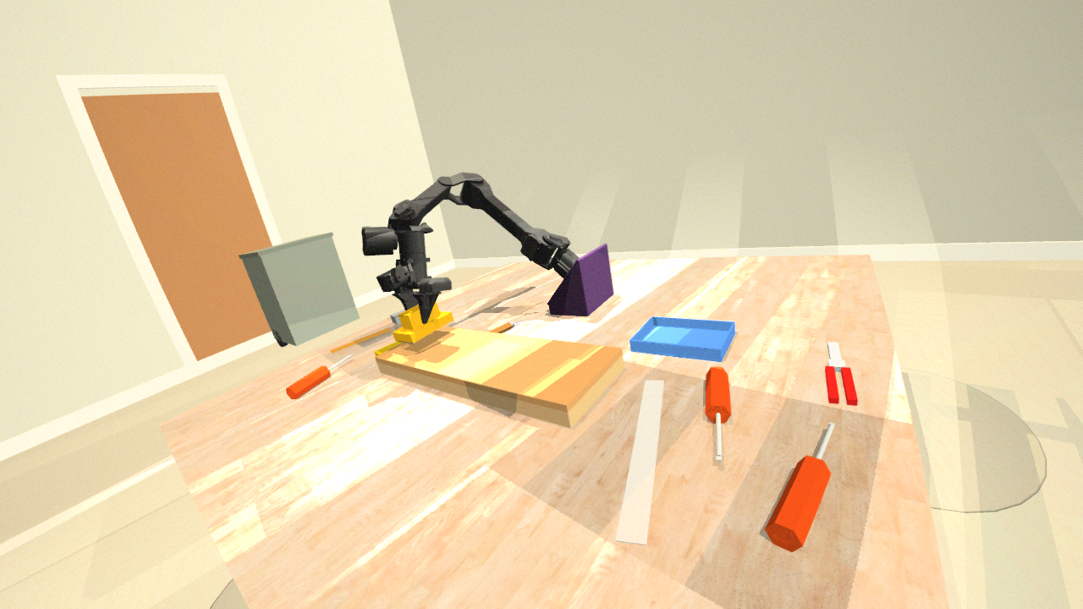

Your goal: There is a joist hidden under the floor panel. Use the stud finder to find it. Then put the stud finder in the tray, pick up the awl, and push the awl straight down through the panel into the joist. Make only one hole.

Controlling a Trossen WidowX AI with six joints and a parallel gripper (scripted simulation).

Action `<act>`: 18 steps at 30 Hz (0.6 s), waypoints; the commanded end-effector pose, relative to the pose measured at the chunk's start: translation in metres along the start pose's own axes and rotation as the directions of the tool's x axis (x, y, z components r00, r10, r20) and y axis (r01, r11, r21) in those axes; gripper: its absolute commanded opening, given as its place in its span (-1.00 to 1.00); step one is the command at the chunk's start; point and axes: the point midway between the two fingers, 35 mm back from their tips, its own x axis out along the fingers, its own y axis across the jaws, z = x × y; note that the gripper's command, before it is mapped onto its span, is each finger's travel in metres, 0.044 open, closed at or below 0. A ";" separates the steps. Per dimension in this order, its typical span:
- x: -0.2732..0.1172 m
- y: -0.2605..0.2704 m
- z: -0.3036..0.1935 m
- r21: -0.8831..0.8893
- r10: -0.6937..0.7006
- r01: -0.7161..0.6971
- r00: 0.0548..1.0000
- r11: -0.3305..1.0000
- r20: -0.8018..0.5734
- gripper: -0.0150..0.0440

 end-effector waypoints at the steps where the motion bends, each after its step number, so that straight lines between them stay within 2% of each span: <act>1: -0.024 -0.003 0.012 0.014 -0.006 0.006 1.000 1.000 0.021 -0.49; 10: -0.069 -0.005 0.019 0.016 -0.015 0.015 1.000 1.000 0.024 -0.49; 18: -0.072 0.010 0.026 -0.024 0.007 -0.006 0.999 1.000 0.032 -0.49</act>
